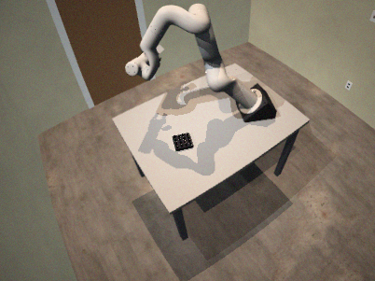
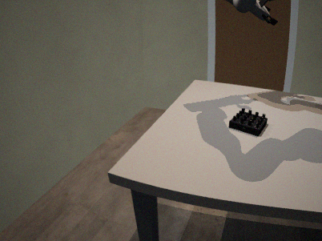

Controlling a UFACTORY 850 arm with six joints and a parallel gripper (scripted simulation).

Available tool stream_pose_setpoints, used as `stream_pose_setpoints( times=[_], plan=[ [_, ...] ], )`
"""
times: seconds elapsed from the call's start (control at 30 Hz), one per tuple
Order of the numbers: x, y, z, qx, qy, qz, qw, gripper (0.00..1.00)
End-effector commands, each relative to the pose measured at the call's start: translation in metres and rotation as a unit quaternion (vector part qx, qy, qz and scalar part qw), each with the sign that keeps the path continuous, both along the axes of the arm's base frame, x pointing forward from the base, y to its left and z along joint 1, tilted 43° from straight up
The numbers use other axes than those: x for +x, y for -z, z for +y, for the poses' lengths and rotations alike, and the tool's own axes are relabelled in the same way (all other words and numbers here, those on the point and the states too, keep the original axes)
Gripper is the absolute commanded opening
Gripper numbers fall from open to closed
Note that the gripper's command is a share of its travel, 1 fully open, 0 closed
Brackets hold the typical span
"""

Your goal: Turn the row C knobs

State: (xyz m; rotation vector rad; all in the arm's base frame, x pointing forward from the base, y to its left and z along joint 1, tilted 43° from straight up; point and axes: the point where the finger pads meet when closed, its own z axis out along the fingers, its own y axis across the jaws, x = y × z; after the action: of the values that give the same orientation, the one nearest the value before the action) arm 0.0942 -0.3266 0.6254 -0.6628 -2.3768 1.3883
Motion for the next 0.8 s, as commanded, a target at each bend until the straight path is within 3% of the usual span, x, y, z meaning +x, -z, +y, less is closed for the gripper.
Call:
stream_pose_setpoints(
  times=[0.0,0.6,0.77],
  plan=[
    [0.0,-0.001,0.0,-0.001,0.0,-0.001,1.0,1.0],
    [0.001,-0.001,0.0,0.0,-0.003,0.0,1.0,1.0],
    [0.039,0.017,-0.002,0.023,-0.093,0.047,0.994,1.0]
  ],
)
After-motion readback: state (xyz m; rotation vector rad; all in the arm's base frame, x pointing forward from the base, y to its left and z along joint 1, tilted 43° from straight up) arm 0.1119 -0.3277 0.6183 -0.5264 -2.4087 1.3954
